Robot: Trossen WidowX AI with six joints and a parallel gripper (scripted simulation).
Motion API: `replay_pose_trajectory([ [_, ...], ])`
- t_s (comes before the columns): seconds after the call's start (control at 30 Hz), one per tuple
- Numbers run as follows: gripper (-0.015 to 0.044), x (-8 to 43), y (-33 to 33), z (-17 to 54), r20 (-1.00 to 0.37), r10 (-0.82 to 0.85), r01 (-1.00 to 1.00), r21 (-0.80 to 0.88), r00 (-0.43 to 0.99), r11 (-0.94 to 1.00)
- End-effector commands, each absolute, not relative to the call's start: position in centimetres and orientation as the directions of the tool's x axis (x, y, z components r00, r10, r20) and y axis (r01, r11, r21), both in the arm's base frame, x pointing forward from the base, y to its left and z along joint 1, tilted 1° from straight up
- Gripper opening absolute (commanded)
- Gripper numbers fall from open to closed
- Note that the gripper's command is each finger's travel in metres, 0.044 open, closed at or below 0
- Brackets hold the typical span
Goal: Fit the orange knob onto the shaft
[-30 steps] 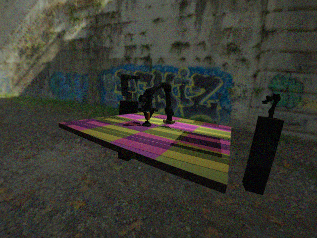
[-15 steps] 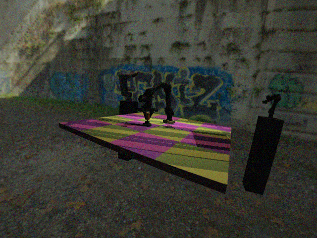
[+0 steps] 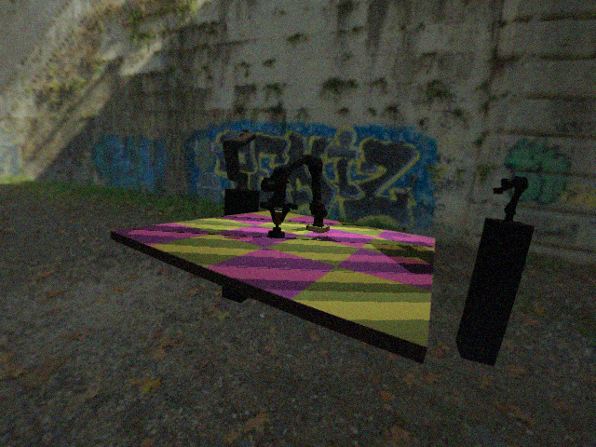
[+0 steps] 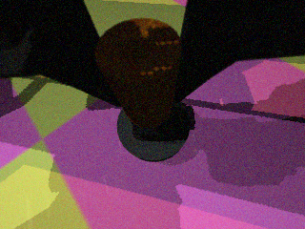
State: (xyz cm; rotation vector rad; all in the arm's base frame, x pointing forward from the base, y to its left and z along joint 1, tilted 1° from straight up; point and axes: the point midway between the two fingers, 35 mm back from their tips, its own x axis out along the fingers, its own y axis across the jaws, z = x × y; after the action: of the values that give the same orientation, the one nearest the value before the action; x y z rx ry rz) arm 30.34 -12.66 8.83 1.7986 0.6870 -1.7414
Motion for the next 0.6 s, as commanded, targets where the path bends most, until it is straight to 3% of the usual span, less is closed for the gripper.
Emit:
replay_pose_trajectory([
  [0.0, 0.0000, 30.29, -12.58, 8.94, -0.999, -0.009, 0.614, 0.030, 0.038, -0.788],
  [0.57, 0.0000, 30.54, -12.75, 8.55, -0.999, -0.009, 0.614, 0.031, 0.038, -0.788],
])
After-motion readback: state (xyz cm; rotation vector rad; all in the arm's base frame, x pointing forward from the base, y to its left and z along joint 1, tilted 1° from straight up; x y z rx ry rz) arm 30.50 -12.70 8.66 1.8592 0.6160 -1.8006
